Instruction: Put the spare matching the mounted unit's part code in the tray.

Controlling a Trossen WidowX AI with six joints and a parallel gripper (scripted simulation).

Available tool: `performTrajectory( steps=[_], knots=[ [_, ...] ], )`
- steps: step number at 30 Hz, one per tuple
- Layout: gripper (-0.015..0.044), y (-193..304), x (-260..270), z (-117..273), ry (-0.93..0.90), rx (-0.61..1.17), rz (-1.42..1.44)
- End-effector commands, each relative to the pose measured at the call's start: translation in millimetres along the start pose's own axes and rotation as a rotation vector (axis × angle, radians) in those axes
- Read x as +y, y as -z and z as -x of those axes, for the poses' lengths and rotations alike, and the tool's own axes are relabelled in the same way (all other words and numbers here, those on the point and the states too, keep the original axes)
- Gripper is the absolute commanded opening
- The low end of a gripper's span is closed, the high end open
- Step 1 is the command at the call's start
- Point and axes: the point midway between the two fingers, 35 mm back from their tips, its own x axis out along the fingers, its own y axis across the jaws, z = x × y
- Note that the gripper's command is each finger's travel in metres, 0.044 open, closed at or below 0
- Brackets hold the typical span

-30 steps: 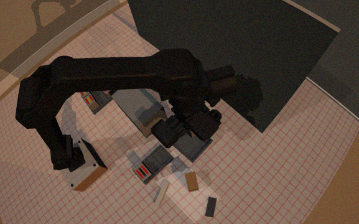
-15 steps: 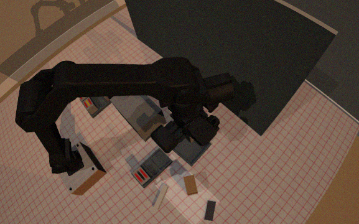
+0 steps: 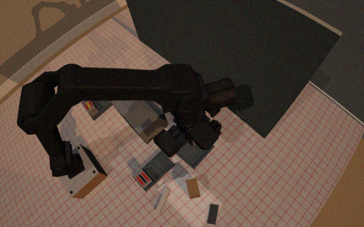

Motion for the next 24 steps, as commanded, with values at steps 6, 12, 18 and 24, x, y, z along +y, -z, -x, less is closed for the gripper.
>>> performTrajectory(
  steps=[6,12,18,24],
  knots=[
    [0.0,0,-1,-9,0.005,0.0,-0.003],
    [0.0,1,-2,-15,0.005,0.0,-0.003],
    [0.0,1,-2,-20,0.005,0.0,-0.003],
    [0.0,2,-3,-25,0.006,0.0,-0.003]
  ],
)
